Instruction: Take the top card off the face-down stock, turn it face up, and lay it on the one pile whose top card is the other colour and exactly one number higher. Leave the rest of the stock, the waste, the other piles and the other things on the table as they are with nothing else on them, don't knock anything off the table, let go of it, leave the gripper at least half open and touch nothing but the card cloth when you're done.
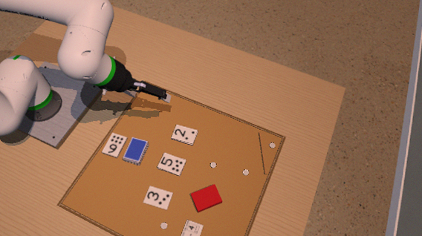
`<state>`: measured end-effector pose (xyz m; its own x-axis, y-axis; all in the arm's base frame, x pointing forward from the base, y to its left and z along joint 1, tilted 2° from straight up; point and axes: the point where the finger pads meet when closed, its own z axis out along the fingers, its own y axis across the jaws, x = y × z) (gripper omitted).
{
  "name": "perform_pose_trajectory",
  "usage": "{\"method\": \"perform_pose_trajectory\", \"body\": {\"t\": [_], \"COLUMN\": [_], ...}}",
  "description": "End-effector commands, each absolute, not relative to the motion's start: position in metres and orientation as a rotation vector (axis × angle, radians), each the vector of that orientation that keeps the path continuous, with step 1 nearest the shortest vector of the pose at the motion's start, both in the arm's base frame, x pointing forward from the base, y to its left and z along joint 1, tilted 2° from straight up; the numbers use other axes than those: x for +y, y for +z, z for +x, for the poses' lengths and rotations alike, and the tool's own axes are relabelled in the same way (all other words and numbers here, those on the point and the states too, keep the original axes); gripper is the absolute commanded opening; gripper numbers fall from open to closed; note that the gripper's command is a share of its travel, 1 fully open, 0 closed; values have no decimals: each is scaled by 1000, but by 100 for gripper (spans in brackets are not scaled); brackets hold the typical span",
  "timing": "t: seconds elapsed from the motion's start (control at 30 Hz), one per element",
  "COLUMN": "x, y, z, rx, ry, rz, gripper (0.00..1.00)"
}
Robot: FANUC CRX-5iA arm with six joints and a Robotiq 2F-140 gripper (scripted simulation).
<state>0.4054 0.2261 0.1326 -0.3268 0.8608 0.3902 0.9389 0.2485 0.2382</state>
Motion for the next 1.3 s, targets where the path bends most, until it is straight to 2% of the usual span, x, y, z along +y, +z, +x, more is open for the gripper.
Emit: {"method": "perform_pose_trajectory", "body": {"t": [0.0, 0.2, 0.7, 0.73, 1.27], "x": [184, 65, 48, 48, 48], "y": [116, 88, 87, 87, 75], "z": [417, 443, 446, 446, 446], "rx": [-2405, -2538, -2550, -2550, -2548], "ry": [-485, -23, 44, 44, 45], "rz": [-1733, -1789, -1793, -1793, -1799], "gripper": [100, 100, 100, 50, 50]}}
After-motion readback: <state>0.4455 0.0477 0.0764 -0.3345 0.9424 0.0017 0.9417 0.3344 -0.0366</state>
